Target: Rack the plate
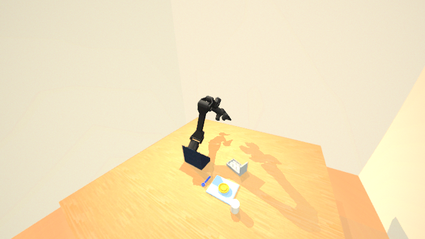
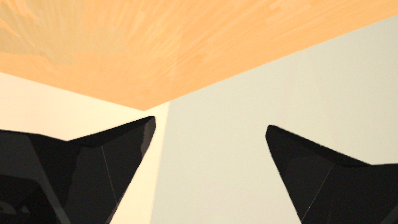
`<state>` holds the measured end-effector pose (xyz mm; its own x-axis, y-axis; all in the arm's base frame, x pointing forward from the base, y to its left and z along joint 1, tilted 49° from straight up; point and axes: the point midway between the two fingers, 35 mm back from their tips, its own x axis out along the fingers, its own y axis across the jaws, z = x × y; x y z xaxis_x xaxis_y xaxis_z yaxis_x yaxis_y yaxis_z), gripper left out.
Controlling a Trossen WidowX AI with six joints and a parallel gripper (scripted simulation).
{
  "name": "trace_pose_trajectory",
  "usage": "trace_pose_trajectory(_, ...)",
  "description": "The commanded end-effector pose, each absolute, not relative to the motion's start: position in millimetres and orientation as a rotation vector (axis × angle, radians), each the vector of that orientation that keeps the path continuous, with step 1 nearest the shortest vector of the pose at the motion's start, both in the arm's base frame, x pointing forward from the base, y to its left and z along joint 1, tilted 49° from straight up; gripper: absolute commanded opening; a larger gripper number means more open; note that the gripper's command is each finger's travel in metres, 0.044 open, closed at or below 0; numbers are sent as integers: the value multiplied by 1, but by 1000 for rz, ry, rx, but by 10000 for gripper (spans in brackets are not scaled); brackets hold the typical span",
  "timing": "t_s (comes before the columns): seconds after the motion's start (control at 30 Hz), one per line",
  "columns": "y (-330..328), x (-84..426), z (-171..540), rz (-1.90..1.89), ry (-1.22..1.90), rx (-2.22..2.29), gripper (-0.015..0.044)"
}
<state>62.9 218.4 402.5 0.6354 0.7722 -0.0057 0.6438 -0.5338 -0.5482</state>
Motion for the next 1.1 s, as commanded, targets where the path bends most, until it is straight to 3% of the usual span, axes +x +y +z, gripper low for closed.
trace_pose_trajectory(0.0, 230, 69, 396, 371, -1076, -2377, 400)
trace_pose_trajectory(1.07, 270, 167, 328, 725, -601, -2466, 400)
